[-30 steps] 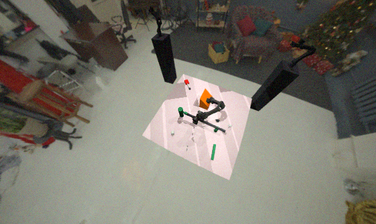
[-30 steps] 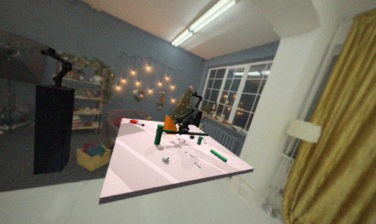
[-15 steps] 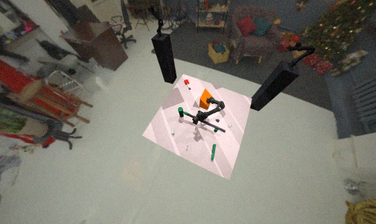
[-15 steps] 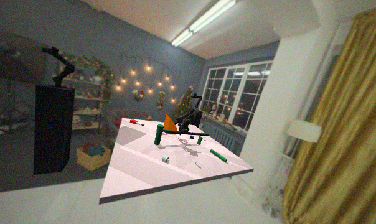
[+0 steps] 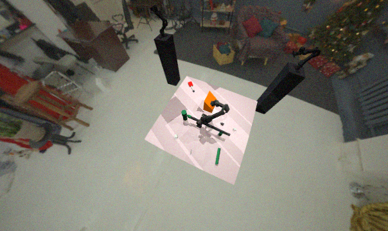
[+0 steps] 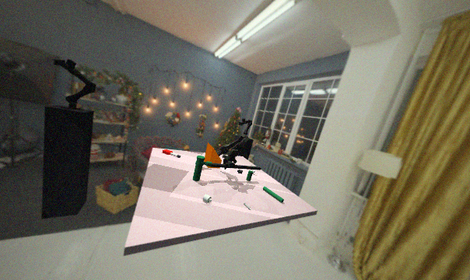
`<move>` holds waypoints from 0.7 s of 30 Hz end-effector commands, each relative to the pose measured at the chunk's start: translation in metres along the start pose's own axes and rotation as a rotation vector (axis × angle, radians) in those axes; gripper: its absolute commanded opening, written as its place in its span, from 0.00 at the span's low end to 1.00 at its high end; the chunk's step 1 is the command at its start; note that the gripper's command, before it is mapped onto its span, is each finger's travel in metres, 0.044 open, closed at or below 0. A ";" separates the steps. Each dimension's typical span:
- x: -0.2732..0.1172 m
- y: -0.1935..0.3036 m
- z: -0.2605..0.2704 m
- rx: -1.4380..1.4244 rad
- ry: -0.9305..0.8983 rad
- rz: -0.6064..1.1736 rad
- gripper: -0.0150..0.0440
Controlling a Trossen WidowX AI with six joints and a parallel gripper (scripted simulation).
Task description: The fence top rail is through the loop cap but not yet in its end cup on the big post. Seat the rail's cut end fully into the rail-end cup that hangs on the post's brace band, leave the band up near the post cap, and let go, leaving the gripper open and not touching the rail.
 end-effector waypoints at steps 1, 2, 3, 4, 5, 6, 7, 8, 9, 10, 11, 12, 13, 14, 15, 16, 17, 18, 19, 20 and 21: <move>-0.002 0.002 0.000 0.000 0.003 0.004 0.25; -0.002 0.003 0.000 0.000 0.003 0.004 0.25; -0.002 0.003 0.000 0.000 0.003 0.004 0.25; -0.002 0.004 -0.001 0.000 0.003 0.004 0.25; -0.002 0.004 -0.001 0.000 0.003 0.004 0.25; -0.002 0.005 -0.001 0.000 0.003 0.004 0.25; -0.002 0.005 -0.001 0.000 0.003 0.004 0.25; -0.002 0.006 -0.001 0.000 0.003 0.004 0.25; -0.002 0.006 -0.001 0.000 0.003 0.005 0.25; -0.003 0.007 -0.001 0.000 0.003 0.005 0.25; -0.003 0.007 -0.001 0.000 0.003 0.005 0.25; -0.003 0.008 -0.001 0.000 0.003 0.005 0.25; -0.003 0.008 -0.001 0.000 0.003 0.005 0.25; -0.003 0.008 -0.001 0.000 0.003 0.005 0.25; -0.004 0.009 -0.001 0.000 0.003 0.005 0.25; -0.004 0.009 -0.002 0.000 0.003 0.005 0.25; -0.004 0.010 -0.002 0.000 0.003 0.005 0.25; -0.004 0.010 -0.002 0.000 0.003 0.005 0.25; -0.004 0.011 -0.002 0.000 0.003 0.005 0.25; -0.005 0.011 -0.002 0.000 0.004 0.005 0.25; -0.005 0.011 -0.002 0.000 0.004 0.005 0.25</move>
Point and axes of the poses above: the point midway between the two fingers, 35 mm back from their tips, its own x axis out along the fingers, its own z axis across the jaws, y = z × x, the point moved 10 cm from there along -x, back along the fingers, and after that the axes turned 5 degrees about x, right-handed, at the moved point
